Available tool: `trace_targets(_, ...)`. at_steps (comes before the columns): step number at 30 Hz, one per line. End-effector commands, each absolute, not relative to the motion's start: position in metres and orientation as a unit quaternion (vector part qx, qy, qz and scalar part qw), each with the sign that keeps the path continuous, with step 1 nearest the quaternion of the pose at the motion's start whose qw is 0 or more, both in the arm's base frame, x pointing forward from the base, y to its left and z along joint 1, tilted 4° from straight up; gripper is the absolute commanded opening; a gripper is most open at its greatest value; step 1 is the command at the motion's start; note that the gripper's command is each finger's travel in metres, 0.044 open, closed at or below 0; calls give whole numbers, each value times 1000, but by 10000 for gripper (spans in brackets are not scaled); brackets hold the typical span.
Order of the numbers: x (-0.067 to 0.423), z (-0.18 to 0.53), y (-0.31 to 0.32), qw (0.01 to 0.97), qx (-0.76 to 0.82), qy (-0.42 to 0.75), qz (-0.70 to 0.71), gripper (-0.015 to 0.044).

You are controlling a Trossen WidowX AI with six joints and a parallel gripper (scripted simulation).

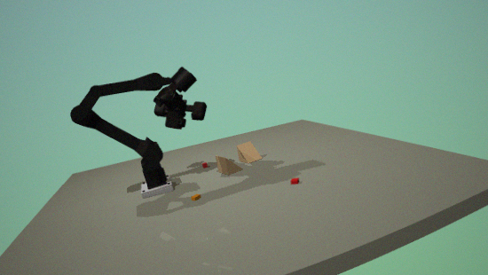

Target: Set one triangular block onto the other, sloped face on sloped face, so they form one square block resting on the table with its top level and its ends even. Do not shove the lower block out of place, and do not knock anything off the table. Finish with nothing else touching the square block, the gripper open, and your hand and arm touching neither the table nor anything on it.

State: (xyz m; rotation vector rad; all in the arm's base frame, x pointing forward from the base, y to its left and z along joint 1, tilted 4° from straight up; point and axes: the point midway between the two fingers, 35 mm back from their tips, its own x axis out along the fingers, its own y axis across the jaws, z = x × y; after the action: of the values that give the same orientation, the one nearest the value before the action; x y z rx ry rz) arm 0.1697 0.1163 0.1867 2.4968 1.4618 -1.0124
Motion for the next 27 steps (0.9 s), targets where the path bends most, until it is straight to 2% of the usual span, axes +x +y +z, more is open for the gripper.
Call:
trace_targets(1,170,187,116,46,813,478,-328,426)
trace_targets(3,177,186,115,107,804,492,-315,440)
trace_targets(8,201,183,111,334,724,546,-257,440)
trace_targets(16,241,171,107,621,454,626,-130,440)
trace_targets(27,274,155,110,726,176,664,-19,440)
